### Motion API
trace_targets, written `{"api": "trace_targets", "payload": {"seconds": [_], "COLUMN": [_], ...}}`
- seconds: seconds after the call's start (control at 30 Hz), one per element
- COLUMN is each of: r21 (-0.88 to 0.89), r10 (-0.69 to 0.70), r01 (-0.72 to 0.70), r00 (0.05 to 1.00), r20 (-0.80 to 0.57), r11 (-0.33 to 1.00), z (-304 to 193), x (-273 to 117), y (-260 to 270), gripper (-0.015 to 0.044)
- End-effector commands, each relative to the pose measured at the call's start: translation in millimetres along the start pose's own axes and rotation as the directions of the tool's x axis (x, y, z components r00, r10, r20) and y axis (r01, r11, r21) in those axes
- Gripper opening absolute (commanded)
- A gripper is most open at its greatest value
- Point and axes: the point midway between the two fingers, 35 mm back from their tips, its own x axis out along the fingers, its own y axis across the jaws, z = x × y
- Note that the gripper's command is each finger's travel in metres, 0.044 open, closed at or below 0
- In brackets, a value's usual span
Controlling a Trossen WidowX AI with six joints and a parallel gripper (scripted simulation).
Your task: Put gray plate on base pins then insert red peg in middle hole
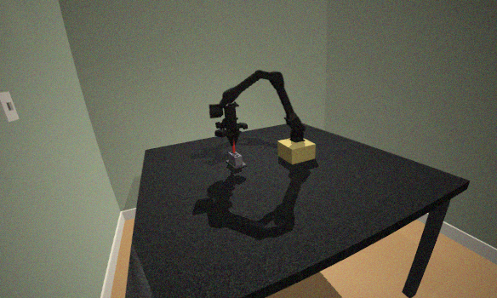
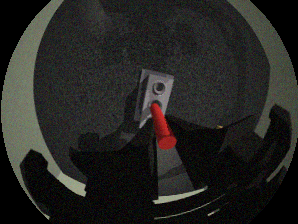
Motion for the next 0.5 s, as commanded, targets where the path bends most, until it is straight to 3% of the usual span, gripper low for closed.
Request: {"api": "trace_targets", "payload": {"seconds": [0.0, 0.47], "r21": [0.001, -0.001], "r10": [0.0, 0.002], "r01": [0.0, -0.002], "r00": [1.0, 1.0], "r20": [-0.003, -0.004], "r11": [1.0, 1.0], "z": [-0.9, -0.9], "x": [5.8, 11.2], "y": [-0.8, -0.8], "gripper": [0.0, 0.0]}}
